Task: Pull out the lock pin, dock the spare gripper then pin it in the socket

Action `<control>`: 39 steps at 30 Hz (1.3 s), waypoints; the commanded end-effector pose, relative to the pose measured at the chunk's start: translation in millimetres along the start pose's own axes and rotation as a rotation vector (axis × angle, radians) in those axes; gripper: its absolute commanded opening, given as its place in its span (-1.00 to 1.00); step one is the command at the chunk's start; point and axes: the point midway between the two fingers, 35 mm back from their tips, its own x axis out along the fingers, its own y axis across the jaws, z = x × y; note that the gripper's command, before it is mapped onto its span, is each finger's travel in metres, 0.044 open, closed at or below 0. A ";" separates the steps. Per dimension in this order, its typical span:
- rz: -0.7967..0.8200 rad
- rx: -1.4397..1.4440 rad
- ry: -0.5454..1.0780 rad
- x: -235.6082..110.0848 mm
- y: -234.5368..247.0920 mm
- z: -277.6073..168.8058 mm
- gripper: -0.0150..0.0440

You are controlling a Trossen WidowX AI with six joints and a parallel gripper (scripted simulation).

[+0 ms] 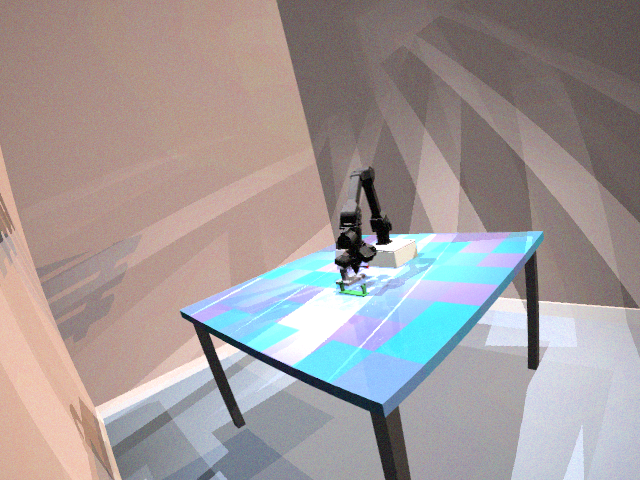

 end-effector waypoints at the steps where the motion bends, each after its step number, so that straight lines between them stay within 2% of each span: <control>1: -0.003 -0.005 -0.004 -0.3 -1.0 -3.5 -0.49; 32: 0.011 -0.008 -0.005 5.2 -0.8 -23.6 -0.49; 39: 0.015 -0.003 -0.002 5.7 -0.2 -22.1 0.13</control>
